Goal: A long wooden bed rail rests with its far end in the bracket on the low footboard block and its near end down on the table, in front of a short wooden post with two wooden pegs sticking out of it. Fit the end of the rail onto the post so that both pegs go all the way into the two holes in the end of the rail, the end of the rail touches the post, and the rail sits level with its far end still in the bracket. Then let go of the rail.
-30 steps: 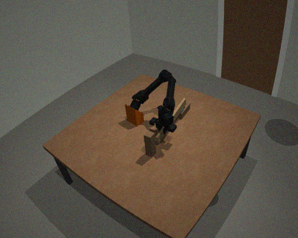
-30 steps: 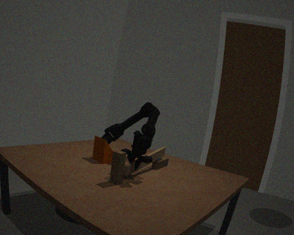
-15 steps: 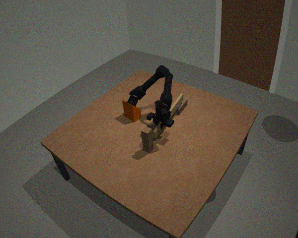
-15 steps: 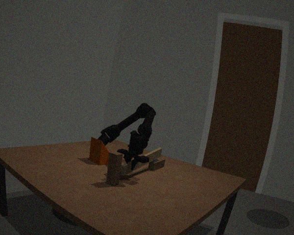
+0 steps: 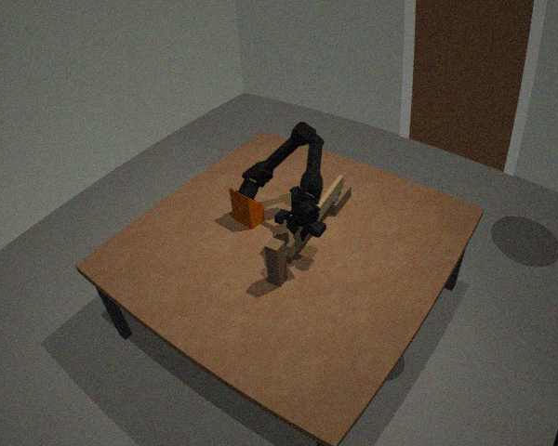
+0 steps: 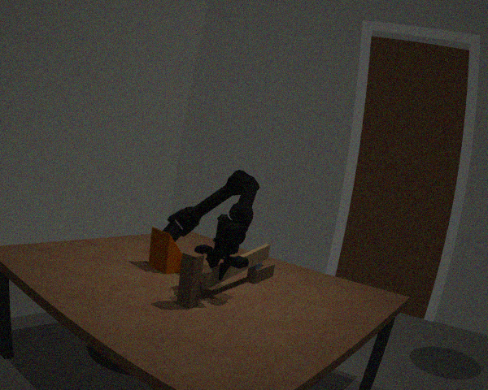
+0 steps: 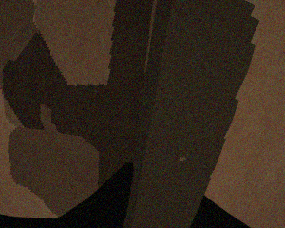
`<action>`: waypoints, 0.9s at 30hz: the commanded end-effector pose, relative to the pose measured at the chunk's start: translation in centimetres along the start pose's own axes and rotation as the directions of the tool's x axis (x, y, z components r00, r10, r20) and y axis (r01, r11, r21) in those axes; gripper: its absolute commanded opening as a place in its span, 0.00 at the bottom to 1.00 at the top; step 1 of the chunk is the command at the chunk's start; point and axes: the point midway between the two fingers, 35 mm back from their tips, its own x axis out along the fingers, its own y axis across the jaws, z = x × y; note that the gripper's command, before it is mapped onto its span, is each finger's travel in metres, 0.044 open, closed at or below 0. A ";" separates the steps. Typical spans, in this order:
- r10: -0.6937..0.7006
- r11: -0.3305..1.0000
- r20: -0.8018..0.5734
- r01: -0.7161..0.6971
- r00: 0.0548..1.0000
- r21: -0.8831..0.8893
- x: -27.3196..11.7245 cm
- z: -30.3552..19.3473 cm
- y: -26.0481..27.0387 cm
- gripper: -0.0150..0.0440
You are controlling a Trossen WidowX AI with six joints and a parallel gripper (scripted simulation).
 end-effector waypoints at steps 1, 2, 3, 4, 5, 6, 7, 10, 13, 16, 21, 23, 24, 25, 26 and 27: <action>-0.012 1.000 0.001 0.012 1.000 -0.001 -0.6 0.0 -0.2 0.25; -0.012 1.000 0.001 0.012 1.000 -0.001 -0.6 0.0 -0.2 0.25; -0.012 1.000 0.001 0.012 1.000 -0.001 -0.7 0.0 -0.2 0.25; -0.012 1.000 0.001 0.012 1.000 -0.001 -0.7 0.0 -0.2 0.25; -0.012 1.000 0.001 0.012 1.000 -0.001 -0.8 0.0 -0.2 0.25; -0.012 1.000 0.001 0.012 1.000 -0.001 -0.8 0.0 -0.2 0.25; -0.012 1.000 0.001 0.012 1.000 -0.001 -0.9 0.0 -0.2 0.25; -0.012 1.000 0.001 0.012 1.000 -0.001 -1.0 0.0 -0.2 0.25; -0.012 1.000 0.001 0.012 1.000 -0.001 -1.2 0.0 -0.2 0.25; -0.012 1.000 0.001 0.012 1.000 -0.001 -1.3 0.0 -0.2 0.25; -0.012 1.000 0.001 0.012 1.000 -0.001 -1.6 0.0 -0.2 0.25; -0.012 1.000 0.001 0.012 1.000 -0.001 -1.7 0.0 -0.2 0.25; -0.012 1.000 0.001 0.012 1.000 -0.001 -1.7 0.0 -0.2 0.25; -0.012 1.000 0.001 0.012 1.000 -0.001 -1.8 0.0 -0.2 0.25; -0.012 1.000 0.001 0.012 1.000 -0.001 -1.8 0.0 -0.2 0.25; -0.012 1.000 0.001 0.012 1.000 -0.001 -1.8 0.0 -0.2 0.25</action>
